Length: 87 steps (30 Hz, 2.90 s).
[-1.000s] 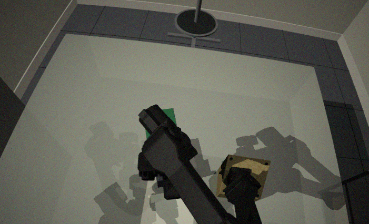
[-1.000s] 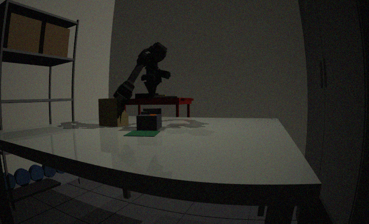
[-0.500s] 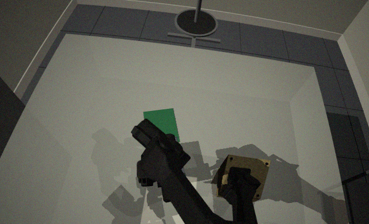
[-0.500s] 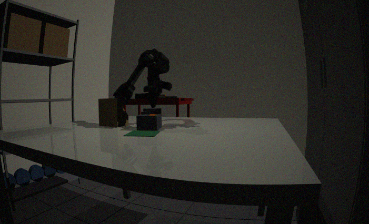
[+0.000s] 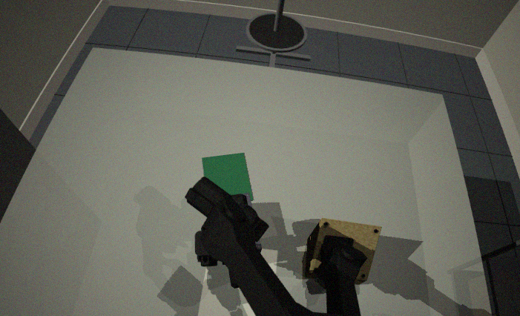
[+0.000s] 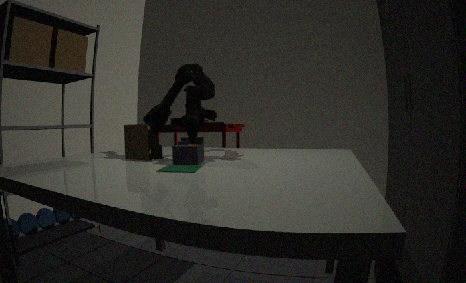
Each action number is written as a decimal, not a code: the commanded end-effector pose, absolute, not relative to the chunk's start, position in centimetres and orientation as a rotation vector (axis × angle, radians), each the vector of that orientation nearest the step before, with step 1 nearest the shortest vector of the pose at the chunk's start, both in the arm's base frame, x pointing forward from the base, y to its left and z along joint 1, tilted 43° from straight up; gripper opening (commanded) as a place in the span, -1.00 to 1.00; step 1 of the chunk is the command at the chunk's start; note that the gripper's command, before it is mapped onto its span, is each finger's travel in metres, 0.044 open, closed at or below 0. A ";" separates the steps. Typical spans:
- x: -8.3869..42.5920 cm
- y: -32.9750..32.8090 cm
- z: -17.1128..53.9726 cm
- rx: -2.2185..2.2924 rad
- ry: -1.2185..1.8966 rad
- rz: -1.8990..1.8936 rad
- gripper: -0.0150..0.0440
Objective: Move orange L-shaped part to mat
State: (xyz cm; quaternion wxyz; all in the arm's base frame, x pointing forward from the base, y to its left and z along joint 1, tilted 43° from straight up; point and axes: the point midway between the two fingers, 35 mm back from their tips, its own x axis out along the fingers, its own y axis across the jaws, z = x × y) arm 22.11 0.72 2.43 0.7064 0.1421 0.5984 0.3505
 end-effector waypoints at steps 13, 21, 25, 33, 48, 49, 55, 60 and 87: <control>22.0 2.6 0.5 0.329 1.335 0.781 0.12; 21.9 3.1 0.0 0.330 1.335 0.781 0.12; 21.9 3.1 0.0 0.330 1.335 0.781 0.12; 21.9 3.1 0.0 0.330 1.335 0.781 0.12; 21.8 3.0 1.2 0.329 1.332 0.784 0.12; 21.7 3.0 1.4 0.329 1.333 0.783 0.12; 21.7 2.5 2.2 0.328 1.336 0.779 0.12; 22.1 -1.3 5.2 0.323 1.340 0.772 0.12; 21.5 -4.1 7.9 0.339 1.343 0.779 0.12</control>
